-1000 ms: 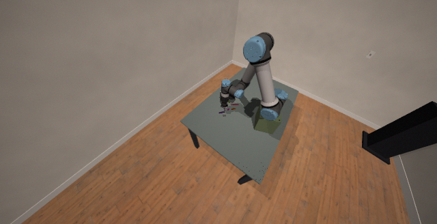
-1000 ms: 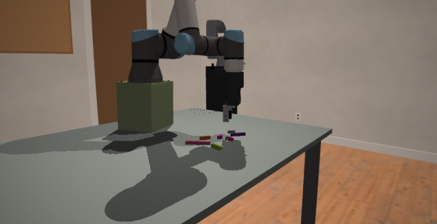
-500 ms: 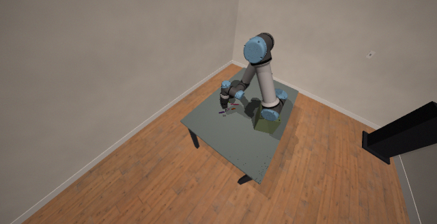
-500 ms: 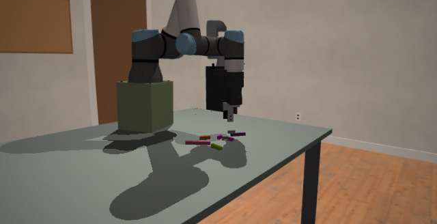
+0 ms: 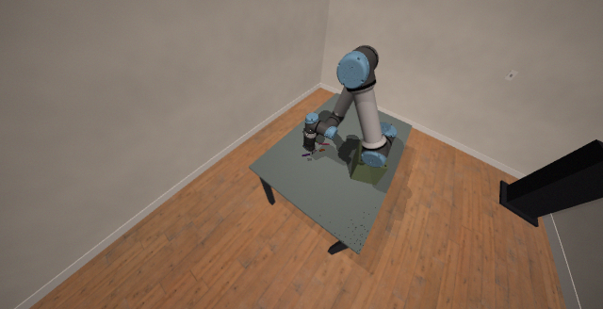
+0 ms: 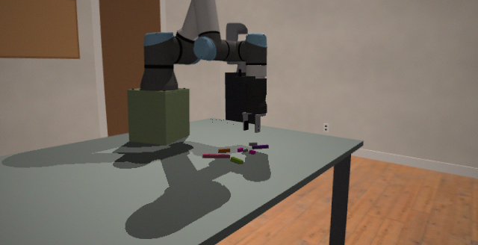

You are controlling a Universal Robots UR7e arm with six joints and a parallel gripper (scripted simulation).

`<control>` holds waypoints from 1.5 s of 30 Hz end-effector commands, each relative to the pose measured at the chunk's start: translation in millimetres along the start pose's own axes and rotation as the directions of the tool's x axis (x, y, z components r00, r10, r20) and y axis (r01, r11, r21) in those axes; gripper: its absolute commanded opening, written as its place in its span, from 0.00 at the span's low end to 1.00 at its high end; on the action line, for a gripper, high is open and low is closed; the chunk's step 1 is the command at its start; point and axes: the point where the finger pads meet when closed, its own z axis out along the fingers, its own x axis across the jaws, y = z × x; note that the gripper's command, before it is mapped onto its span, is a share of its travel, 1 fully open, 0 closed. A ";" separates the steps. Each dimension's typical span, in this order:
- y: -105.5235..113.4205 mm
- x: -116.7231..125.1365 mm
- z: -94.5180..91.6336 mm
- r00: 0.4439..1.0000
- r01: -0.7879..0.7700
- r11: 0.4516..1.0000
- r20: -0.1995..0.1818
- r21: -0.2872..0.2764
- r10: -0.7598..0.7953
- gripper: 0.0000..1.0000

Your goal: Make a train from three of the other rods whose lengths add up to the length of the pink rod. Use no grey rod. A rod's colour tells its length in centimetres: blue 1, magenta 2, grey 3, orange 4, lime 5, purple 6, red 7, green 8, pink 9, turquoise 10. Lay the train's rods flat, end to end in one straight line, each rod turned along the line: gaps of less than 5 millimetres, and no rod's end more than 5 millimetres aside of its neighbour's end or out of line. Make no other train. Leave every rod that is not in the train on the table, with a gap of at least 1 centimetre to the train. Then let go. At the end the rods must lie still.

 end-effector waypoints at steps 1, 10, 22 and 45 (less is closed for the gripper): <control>2.4 -0.9 -0.3 0.995 0.096 0.995 0.001 0.000 -0.096 1.00; 12.8 -2.0 -0.3 0.903 0.430 0.903 0.001 0.000 -0.430 1.00; 22.6 -2.0 -0.3 0.754 0.657 0.754 0.001 0.001 -0.657 1.00; 27.8 -1.5 -0.3 0.660 0.751 0.660 0.001 0.001 -0.751 1.00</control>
